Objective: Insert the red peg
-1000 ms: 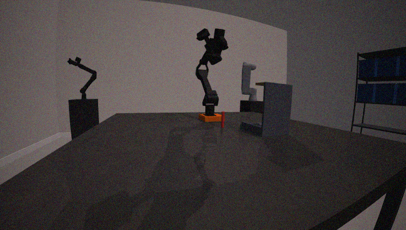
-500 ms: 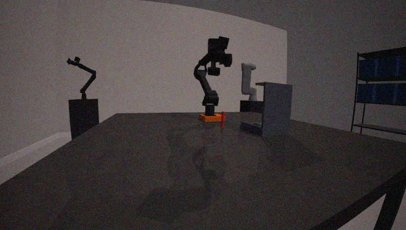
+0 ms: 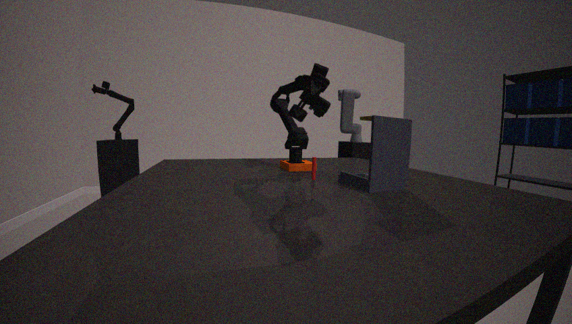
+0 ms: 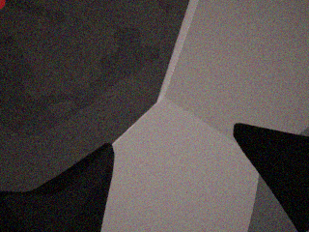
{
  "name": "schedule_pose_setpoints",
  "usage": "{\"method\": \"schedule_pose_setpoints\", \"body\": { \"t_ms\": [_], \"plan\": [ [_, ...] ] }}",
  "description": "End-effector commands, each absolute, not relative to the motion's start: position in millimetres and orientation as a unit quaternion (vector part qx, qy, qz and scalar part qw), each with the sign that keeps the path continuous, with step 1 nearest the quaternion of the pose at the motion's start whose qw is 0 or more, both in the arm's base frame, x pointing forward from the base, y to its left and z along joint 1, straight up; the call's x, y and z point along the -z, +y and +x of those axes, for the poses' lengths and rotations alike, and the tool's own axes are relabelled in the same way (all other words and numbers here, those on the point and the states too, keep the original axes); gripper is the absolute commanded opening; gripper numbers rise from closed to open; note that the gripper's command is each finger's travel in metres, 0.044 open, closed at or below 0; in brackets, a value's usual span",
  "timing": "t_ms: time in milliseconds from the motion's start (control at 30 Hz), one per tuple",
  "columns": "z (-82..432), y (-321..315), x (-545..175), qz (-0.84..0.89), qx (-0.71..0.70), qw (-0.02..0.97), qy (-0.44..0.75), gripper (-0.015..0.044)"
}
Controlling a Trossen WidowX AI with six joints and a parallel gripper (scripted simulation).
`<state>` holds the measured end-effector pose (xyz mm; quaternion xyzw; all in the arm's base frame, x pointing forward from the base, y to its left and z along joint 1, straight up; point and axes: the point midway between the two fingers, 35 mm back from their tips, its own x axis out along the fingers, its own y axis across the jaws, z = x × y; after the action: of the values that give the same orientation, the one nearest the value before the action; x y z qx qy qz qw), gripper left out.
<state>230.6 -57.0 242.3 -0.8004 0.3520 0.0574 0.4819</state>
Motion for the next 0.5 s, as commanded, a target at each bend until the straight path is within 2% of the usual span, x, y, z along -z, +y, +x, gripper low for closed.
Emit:
{"method": "schedule_pose_setpoints", "body": {
  "t_ms": [0, 467],
  "plan": [
    [232, -48, -223, -0.835, -0.107, 0.423, 0.335, 0.044],
    [228, -24, -158, -0.908, -0.248, 0.216, 0.261, 0.044]
  ]
}}
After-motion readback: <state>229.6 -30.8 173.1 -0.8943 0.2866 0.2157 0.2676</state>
